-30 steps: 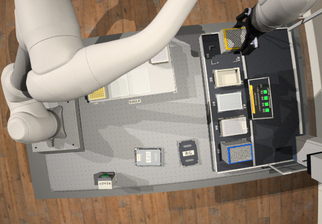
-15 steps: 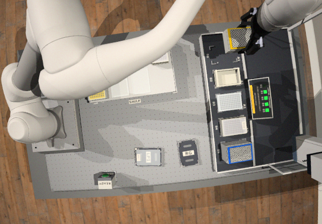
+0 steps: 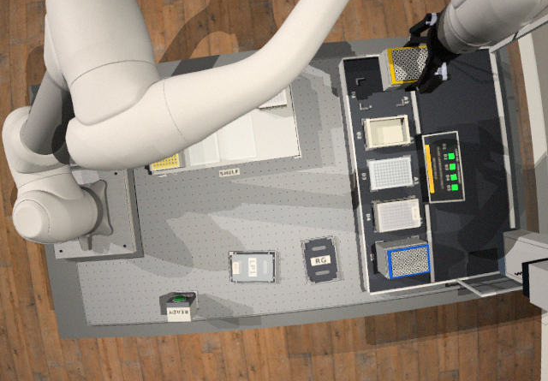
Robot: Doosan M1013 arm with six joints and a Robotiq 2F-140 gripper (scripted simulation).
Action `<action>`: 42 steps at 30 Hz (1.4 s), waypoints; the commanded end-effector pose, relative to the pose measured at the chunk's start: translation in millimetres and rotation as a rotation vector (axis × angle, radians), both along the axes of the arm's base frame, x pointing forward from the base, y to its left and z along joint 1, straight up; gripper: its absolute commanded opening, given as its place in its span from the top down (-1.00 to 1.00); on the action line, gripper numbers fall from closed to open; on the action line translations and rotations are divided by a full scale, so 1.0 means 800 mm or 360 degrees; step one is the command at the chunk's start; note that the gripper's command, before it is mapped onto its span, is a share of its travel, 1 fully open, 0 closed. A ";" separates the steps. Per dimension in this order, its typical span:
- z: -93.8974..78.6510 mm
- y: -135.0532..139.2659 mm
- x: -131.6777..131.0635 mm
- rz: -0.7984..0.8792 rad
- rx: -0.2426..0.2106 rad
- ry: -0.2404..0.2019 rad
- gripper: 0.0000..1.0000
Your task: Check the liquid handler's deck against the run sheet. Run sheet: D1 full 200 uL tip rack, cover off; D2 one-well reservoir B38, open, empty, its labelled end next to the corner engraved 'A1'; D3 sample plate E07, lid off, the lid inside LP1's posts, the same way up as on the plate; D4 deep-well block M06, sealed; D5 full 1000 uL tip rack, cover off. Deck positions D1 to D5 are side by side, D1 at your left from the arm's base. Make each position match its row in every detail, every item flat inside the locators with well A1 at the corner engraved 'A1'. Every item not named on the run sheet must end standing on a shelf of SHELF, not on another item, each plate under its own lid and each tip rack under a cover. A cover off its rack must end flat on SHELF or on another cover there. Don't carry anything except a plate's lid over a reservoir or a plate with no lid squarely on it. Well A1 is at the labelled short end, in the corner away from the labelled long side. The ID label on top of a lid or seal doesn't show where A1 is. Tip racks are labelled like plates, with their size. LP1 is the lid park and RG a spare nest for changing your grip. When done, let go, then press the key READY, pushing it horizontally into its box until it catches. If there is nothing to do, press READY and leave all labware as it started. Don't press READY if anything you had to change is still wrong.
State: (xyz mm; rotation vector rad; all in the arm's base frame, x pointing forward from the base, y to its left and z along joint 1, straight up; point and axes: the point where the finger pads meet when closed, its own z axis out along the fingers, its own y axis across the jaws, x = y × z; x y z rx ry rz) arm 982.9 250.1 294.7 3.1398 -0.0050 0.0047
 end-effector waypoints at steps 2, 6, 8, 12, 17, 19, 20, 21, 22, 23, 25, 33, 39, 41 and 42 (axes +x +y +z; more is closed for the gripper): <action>0.002 0.000 0.000 0.0000 0.0001 -0.0003 0.80; 0.002 0.000 0.000 0.0000 0.0001 -0.0003 0.80; 0.002 0.000 0.000 0.0000 0.0001 -0.0003 0.80; 0.002 0.000 0.000 0.0000 0.0001 -0.0003 0.80; 0.002 0.000 0.000 0.0000 0.0001 -0.0003 0.80; 0.002 0.000 0.000 0.0000 0.0001 -0.0003 0.80; 0.002 0.000 0.000 0.0000 0.0001 -0.0003 0.80; 0.002 0.000 0.000 0.0000 0.0001 -0.0003 0.80; 0.002 0.000 0.000 0.0000 0.0001 -0.0003 0.80; 0.002 0.000 0.000 0.0000 0.0001 -0.0003 0.80; 0.002 0.000 0.000 0.0000 0.0001 -0.0003 0.80; -0.006 0.000 0.000 0.0000 0.0001 -0.0003 0.80; -0.019 0.000 0.000 0.0000 0.0001 -0.0003 0.80; -0.023 0.000 0.000 0.0000 0.0001 -0.0003 0.80; -0.025 0.000 0.000 0.0000 0.0001 -0.0003 0.80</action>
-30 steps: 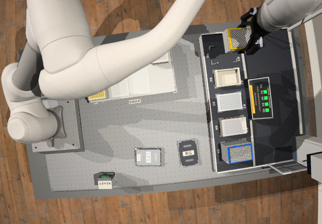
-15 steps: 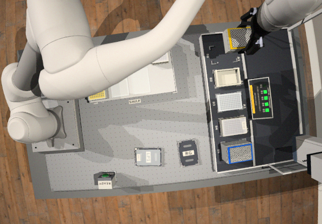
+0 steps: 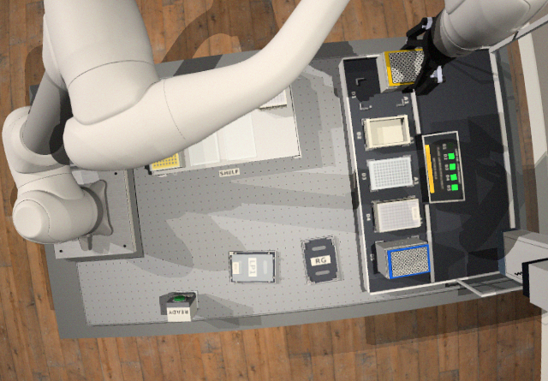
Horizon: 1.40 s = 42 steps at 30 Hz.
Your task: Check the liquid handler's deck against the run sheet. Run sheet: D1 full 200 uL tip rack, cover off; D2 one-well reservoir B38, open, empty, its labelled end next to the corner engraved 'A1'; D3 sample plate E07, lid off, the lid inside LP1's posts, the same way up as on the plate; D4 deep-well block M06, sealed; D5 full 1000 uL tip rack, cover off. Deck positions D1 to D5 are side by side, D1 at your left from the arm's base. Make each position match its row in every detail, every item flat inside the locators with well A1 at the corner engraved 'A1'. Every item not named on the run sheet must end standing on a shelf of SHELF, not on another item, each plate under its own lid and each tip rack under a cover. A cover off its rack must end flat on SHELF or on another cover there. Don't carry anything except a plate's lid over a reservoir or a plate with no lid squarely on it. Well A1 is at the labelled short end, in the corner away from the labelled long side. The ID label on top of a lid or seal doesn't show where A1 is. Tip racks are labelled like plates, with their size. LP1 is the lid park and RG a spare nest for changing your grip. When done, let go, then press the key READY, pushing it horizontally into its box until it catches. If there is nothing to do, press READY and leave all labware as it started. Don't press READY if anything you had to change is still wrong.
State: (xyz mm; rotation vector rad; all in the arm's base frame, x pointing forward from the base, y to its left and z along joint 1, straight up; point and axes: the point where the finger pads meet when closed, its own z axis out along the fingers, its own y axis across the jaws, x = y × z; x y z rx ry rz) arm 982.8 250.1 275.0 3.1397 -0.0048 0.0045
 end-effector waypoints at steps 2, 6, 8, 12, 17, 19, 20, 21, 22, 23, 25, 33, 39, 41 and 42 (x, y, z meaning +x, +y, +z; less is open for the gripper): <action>-0.005 0.000 0.000 0.0000 0.0002 -0.0003 0.80; -0.013 0.000 0.000 0.0000 0.0002 -0.0003 0.80; -0.013 0.000 0.000 0.0000 0.0002 -0.0003 0.80; -0.021 0.000 0.000 0.0000 0.0002 -0.0003 0.80; -0.032 0.000 0.000 0.0000 0.0002 -0.0003 0.80; -0.036 0.000 0.000 0.0000 0.0002 -0.0003 0.80; -0.038 0.000 0.000 0.0000 0.0002 -0.0003 0.80; -0.040 0.000 0.000 0.0000 0.0002 -0.0003 0.80; -0.042 0.000 0.000 0.0000 0.0002 -0.0003 0.80; -0.044 0.000 0.000 0.0000 0.0002 -0.0003 0.80; -0.044 0.000 0.000 0.0000 0.0002 -0.0003 0.80; -0.061 0.000 0.000 0.0000 0.0002 -0.0003 0.80; -0.073 0.000 0.001 0.0000 0.0002 -0.0003 0.80; -0.075 0.000 0.001 0.0000 0.0002 -0.0003 0.80; -0.075 0.000 0.001 0.0000 0.0002 -0.0003 0.80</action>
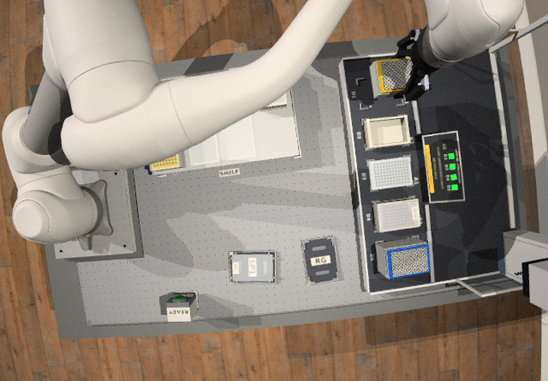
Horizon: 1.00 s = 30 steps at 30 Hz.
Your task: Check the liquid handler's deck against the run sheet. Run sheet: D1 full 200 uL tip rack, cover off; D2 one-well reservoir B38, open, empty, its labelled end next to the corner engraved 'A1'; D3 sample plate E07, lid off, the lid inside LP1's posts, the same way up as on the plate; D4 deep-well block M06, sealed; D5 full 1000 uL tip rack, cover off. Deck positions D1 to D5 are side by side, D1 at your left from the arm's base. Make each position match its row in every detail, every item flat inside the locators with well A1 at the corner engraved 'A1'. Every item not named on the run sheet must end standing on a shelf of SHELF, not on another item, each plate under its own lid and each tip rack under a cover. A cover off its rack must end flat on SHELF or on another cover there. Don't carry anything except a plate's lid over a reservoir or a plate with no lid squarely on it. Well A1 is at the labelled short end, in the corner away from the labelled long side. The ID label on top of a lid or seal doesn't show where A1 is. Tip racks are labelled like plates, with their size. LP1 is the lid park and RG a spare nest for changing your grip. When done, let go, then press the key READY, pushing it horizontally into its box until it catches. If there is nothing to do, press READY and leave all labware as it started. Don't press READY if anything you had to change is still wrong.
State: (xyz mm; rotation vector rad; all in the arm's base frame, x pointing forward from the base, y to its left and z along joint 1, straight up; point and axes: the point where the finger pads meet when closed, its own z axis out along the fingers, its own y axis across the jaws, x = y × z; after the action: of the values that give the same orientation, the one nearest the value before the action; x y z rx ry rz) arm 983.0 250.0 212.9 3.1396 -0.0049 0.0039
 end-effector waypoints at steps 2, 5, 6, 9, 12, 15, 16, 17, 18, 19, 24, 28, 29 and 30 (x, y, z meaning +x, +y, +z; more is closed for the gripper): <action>-0.002 0.000 0.000 0.0000 0.0002 -0.0004 0.80; -0.008 0.000 0.000 0.0000 0.0002 -0.0004 0.80; -0.010 0.000 0.000 0.0000 0.0002 -0.0004 0.80; -0.016 0.000 0.000 0.0000 0.0002 -0.0004 0.80; -0.023 0.000 0.000 0.0000 0.0002 -0.0004 0.80; -0.029 0.000 0.000 0.0000 0.0002 -0.0004 0.80; -0.029 0.000 0.000 0.0000 0.0002 -0.0004 0.80; -0.029 0.000 0.000 0.0000 0.0002 -0.0004 0.80; -0.031 0.000 0.000 0.0000 0.0002 -0.0004 0.80; -0.033 0.000 0.000 0.0000 0.0002 -0.0004 0.80; -0.043 0.000 0.000 0.0000 0.0002 -0.0004 0.80; -0.052 0.000 0.000 0.0000 0.0002 -0.0004 0.80; -0.054 0.000 0.000 0.0000 0.0002 -0.0004 0.80; -0.056 0.000 0.001 0.0000 0.0002 -0.0004 0.80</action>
State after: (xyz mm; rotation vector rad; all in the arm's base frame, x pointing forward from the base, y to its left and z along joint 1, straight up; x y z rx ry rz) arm 983.2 249.9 168.3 3.1398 -0.0050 0.0045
